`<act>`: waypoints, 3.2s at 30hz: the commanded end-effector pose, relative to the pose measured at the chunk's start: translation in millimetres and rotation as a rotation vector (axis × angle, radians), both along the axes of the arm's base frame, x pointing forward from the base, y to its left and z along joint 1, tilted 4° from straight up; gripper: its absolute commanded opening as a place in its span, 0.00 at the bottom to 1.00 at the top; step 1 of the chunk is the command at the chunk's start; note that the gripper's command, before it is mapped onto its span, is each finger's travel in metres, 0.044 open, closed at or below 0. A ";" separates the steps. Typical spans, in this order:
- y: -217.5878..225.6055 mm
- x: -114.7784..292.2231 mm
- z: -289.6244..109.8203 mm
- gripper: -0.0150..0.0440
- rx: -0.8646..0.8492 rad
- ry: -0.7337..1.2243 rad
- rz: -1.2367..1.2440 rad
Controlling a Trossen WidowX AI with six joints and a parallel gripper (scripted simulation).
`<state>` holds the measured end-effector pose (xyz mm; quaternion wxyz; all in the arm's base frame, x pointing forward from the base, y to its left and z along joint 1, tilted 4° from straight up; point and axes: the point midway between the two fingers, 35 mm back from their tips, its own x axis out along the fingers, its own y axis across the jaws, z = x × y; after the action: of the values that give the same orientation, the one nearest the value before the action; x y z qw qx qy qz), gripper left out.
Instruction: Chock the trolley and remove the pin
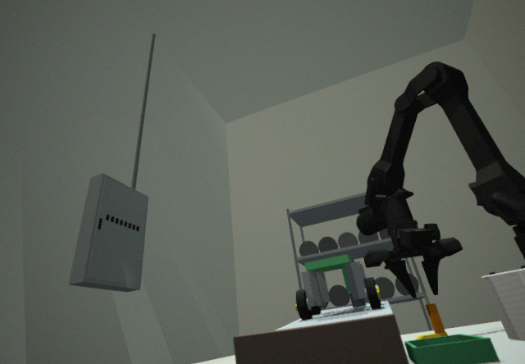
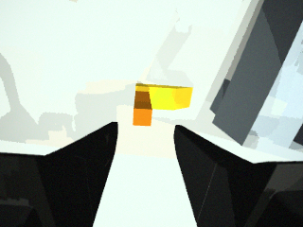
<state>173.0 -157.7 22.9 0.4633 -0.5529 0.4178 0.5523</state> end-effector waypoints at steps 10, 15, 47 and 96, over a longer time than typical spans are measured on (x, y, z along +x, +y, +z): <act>2.2 -1.6 -22.2 0.58 0.002 0.010 -0.003; 2.8 -1.9 -29.1 0.58 0.002 0.010 -0.003; 3.4 0.7 -51.8 0.38 0.003 0.003 0.000; 1.8 -7.5 75.0 0.25 0.001 0.011 -0.003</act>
<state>163.9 -151.8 86.6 0.4655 -0.5440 0.4193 0.5582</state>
